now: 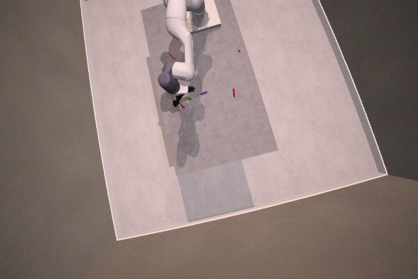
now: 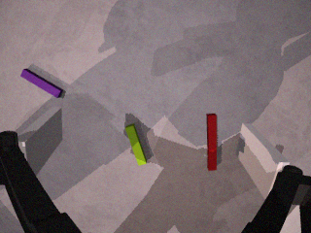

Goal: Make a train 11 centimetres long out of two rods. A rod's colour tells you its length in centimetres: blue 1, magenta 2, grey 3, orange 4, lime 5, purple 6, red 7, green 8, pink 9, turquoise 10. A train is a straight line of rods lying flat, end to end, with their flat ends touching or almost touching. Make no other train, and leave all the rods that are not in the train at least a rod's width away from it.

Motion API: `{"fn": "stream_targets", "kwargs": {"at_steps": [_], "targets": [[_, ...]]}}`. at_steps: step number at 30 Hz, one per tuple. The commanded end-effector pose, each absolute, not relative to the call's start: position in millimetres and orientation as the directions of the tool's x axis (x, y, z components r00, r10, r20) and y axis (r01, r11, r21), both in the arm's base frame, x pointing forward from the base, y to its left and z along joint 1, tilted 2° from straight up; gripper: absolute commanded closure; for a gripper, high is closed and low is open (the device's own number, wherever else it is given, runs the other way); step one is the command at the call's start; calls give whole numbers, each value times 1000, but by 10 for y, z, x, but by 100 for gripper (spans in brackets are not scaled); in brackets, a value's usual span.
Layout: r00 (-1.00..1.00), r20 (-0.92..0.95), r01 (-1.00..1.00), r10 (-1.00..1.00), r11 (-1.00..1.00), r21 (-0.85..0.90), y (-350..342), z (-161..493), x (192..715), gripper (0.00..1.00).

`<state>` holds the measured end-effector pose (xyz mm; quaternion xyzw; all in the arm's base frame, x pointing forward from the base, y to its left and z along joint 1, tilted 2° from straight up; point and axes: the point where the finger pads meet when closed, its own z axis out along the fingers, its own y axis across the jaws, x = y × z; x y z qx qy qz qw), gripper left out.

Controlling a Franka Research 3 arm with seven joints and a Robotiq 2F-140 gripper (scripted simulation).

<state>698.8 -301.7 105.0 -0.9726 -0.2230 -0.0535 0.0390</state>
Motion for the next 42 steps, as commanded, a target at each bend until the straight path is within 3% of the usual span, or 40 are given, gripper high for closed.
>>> {"fn": "stream_targets", "kwargs": {"at_steps": [1, 10, 42], "targets": [[815, 93, 576, 573, -817, -18, -3159, 1030, 6901, 0], [733, 22, 680, 680, -733, 19, -3452, 1041, 6755, 0], [732, 21, 681, 681, -732, 19, -3455, 1041, 6754, 0]]}}
